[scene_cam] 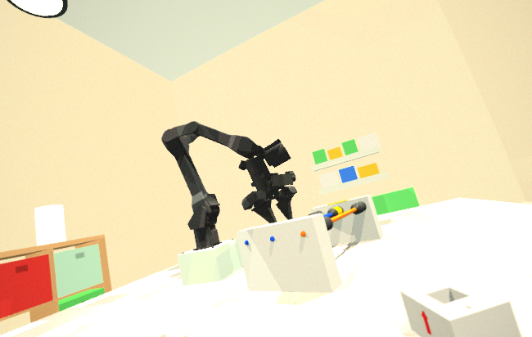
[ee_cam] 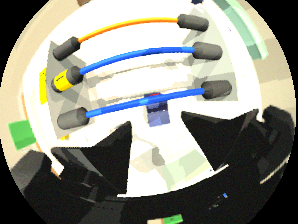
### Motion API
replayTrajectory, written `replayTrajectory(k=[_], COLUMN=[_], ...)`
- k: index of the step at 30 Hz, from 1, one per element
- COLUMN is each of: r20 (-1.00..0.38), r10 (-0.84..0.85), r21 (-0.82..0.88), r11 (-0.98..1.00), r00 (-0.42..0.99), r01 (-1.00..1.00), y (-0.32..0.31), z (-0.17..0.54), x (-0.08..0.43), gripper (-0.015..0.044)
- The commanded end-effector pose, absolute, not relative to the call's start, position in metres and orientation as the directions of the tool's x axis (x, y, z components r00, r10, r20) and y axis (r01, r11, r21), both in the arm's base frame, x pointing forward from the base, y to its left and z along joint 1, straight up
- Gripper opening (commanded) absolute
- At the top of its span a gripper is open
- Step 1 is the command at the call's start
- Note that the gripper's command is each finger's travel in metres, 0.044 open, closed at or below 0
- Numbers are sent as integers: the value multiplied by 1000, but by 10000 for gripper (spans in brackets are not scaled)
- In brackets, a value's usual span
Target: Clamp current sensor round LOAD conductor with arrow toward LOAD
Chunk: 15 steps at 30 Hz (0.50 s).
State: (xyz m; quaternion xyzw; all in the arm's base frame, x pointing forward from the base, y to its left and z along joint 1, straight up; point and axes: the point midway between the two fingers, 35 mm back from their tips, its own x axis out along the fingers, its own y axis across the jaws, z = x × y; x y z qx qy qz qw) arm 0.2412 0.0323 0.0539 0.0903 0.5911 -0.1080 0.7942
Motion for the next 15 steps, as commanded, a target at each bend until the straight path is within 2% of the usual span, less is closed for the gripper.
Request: replayTrajectory(k=[1,15], r20=[-960,-960], r10=[-71,-71], r21=[7,7], r11=[960,960], r00=[269,269], r01=[279,279], y=[31,29], z=[45,22], x=[242,247], gripper=[327,327])
